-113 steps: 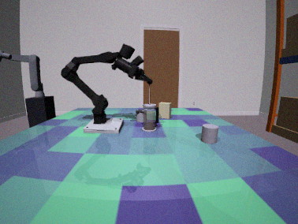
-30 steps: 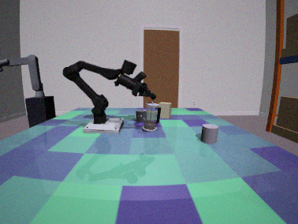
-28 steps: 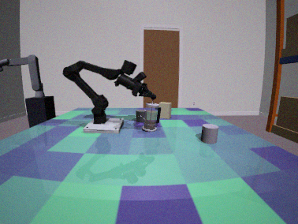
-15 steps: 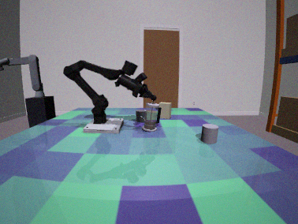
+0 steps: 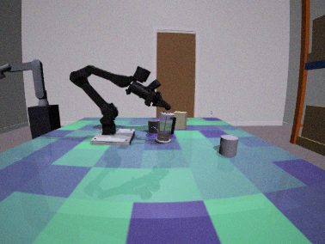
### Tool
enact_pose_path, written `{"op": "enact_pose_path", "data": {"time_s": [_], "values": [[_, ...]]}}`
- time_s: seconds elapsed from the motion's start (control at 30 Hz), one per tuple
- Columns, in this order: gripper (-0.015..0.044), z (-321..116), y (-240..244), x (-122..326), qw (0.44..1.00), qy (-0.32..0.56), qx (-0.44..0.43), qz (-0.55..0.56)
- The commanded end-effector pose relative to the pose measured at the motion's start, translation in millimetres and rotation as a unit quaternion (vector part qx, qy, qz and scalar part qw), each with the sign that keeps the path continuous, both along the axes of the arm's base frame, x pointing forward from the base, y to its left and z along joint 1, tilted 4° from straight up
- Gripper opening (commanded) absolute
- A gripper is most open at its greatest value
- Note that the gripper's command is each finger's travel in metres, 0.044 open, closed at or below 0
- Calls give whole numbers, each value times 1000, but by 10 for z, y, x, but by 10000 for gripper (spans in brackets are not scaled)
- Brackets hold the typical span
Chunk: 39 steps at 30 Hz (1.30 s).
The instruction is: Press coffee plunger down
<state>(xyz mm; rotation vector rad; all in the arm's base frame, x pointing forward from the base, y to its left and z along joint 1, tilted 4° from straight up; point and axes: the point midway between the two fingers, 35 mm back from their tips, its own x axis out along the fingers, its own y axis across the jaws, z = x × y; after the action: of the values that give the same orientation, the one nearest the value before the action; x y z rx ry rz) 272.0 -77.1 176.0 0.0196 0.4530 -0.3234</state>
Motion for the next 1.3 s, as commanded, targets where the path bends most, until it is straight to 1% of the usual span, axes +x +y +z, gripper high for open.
{"op": "enact_pose_path", "data": {"time_s": [0.0, 0.43, 0.83, 0.97, 1.03, 1.27], "values": [[118, -42, -4, 4, 1000, 9, -2, 2], [118, -1, -1, 5, 1000, 0, 0, 0], [433, -1, -1, 5, 1000, 0, 0, 0], [440, 17, 1, 4, 1000, 0, 0, 0], [440, 109, 15, -8, 1000, 2, 0, 0], [440, 757, 131, -239, 1000, 10, -1, 1]]}}
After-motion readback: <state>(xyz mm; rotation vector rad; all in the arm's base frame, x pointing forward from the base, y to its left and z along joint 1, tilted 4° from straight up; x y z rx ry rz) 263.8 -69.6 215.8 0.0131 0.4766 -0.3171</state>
